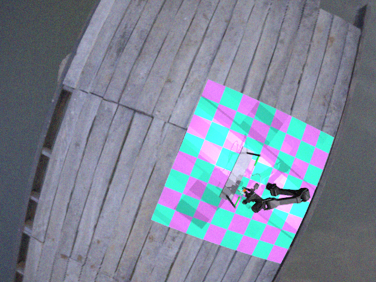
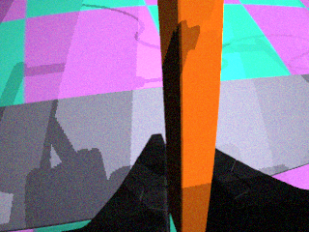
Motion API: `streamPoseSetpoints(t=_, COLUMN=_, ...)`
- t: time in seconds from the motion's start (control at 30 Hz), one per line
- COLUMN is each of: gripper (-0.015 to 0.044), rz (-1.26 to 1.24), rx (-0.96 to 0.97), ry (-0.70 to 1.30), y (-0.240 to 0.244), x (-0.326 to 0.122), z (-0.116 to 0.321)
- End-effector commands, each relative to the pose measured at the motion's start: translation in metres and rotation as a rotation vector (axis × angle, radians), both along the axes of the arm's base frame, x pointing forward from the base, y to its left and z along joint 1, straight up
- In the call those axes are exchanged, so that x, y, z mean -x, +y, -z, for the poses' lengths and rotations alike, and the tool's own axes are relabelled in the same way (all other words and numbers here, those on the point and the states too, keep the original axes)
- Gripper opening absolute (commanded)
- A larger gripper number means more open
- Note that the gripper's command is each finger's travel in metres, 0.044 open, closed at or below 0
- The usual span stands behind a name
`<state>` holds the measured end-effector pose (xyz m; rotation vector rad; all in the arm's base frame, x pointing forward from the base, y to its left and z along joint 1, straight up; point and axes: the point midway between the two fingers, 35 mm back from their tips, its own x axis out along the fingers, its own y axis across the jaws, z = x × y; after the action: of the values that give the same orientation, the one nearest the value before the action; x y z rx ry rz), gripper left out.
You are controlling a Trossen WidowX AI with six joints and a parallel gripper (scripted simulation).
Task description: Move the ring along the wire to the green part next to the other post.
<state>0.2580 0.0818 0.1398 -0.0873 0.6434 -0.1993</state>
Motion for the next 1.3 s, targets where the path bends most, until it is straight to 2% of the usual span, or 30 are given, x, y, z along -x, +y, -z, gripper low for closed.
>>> streamPoseSetpoints(t=0.0, gripper=-0.015, rz=0.001, rx=-0.051, ry=-0.01, y=0.01, x=-0.002, z=-0.002)
streamPoseSetpoints(t=1.27, gripper=-0.015, rz=-0.004, rx=-0.095, ry=-0.036, y=0.055, x=-0.004, z=-0.003)
